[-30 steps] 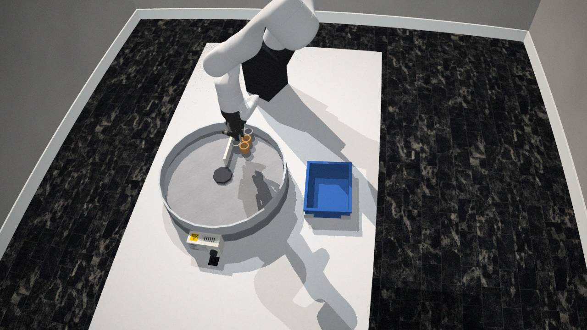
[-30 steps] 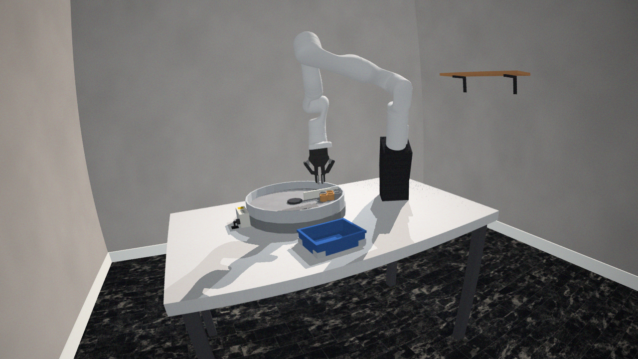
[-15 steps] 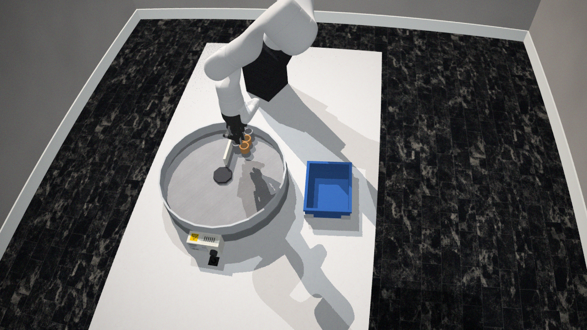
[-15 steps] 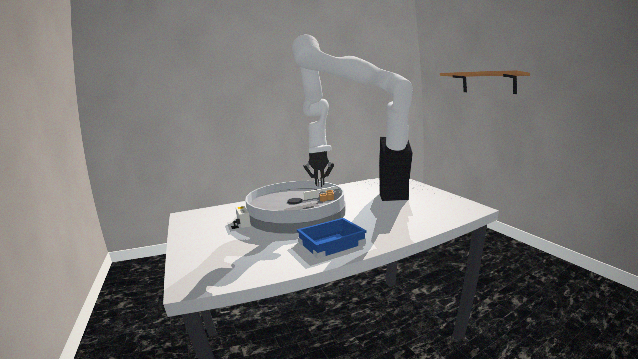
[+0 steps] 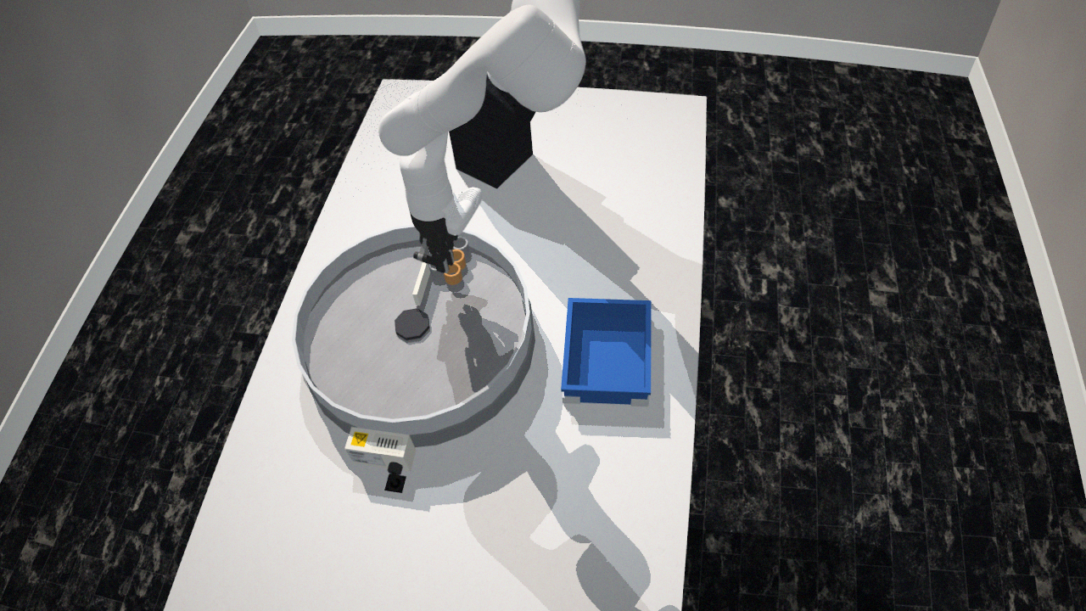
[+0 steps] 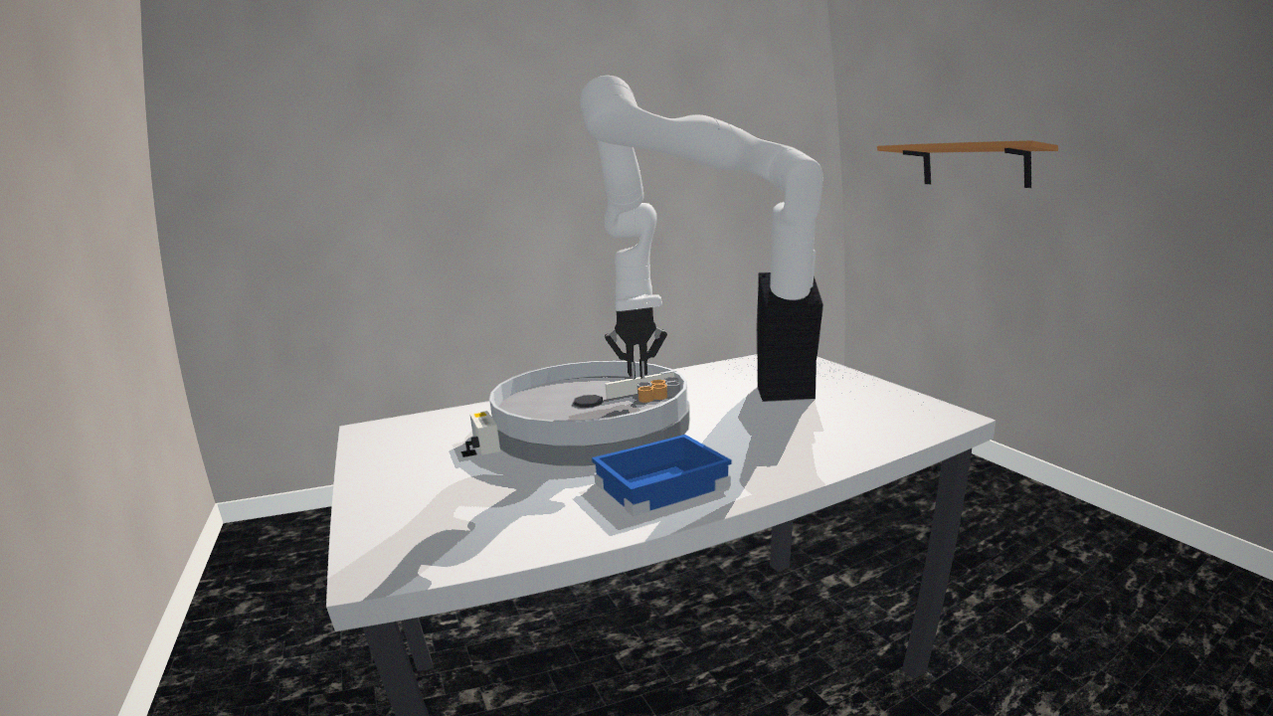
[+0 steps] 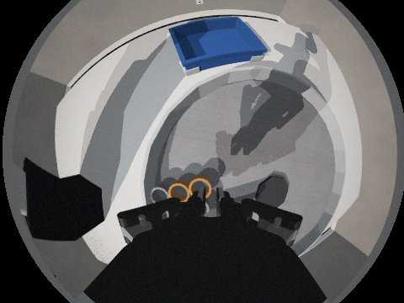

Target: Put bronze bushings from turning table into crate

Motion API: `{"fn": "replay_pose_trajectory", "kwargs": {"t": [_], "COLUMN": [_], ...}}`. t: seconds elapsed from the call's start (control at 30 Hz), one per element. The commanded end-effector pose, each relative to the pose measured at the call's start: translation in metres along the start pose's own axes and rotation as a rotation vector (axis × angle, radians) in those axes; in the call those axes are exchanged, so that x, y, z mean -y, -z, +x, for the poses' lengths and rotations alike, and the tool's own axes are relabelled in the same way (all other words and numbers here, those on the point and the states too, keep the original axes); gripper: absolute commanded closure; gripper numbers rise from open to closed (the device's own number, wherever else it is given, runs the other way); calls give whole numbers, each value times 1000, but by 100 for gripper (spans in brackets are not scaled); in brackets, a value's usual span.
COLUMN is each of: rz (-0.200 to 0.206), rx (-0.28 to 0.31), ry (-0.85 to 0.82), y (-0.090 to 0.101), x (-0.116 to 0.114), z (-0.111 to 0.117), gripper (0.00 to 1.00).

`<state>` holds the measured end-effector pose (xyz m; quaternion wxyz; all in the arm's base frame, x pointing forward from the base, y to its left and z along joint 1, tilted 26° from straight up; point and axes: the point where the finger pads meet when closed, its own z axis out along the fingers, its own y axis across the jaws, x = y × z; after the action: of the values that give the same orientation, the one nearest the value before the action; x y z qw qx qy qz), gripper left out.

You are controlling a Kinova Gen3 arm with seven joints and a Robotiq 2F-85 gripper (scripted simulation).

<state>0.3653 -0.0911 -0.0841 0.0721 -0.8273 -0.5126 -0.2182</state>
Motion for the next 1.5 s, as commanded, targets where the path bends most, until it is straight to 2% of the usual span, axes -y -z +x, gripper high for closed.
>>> {"fn": "replay_pose_trajectory", "kwargs": {"t": [0.0,0.33,0.5,1.47], "rz": [9,9,9,9], "rx": [1,1,1,1], "ry": [-1,-1,0,0], "y": [-4,-4,-19,-25], "x": [4,4,3,3], "z": [-1,-1,-1,-1], "gripper": [86,86,86,86]}}
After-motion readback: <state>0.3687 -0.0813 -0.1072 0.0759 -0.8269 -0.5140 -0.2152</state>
